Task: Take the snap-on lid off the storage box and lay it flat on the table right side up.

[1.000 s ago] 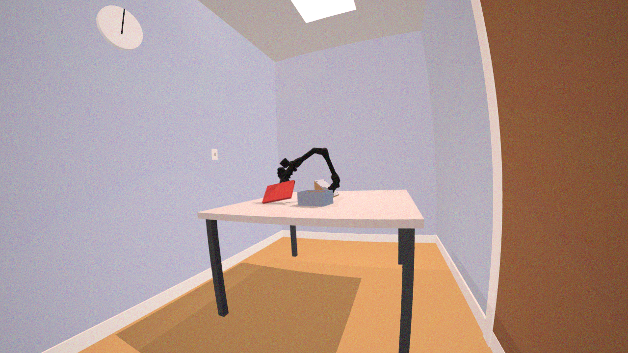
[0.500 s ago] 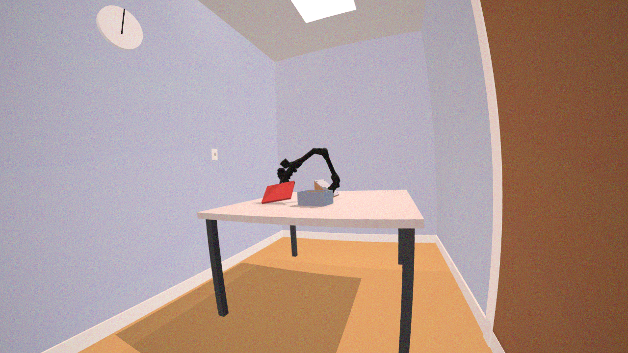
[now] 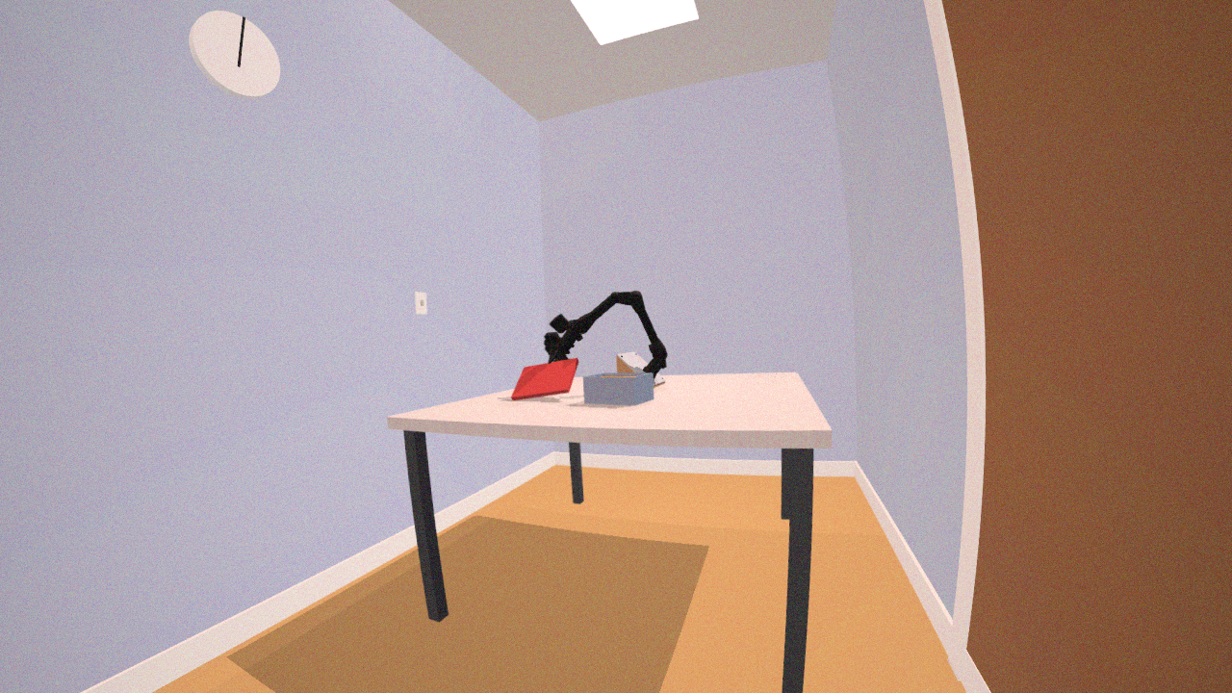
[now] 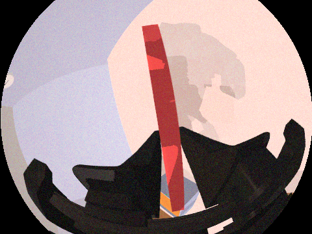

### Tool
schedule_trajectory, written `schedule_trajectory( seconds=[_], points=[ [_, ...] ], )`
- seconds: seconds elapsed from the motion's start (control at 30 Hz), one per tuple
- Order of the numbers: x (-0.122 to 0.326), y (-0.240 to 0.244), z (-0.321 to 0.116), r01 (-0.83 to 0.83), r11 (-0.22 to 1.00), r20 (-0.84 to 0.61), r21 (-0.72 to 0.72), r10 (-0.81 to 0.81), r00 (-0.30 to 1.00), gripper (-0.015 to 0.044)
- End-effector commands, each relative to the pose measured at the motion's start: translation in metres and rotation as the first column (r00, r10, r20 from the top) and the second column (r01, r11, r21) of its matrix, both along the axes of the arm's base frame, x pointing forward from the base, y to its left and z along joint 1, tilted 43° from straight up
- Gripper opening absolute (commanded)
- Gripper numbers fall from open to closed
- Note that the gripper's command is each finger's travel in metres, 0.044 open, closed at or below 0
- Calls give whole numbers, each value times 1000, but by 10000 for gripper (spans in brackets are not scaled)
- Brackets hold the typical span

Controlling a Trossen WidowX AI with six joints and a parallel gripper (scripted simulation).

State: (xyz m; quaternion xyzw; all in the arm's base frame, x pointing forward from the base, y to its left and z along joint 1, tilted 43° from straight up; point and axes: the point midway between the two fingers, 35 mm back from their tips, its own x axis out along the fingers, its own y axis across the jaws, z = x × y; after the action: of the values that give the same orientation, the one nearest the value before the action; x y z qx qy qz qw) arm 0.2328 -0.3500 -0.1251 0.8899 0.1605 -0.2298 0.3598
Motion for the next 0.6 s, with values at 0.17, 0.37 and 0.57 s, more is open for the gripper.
schedule_trajectory(
  seconds=[0.17,0.37,0.57],
  points=[
    [3,15,-12,-7,999,-15,32,7,1000,0],
    [4,18,-16,-7,999,-14,32,7,1000,0],
    [5,21,-19,-7,999,-14,32,7,1000,0]
  ],
)
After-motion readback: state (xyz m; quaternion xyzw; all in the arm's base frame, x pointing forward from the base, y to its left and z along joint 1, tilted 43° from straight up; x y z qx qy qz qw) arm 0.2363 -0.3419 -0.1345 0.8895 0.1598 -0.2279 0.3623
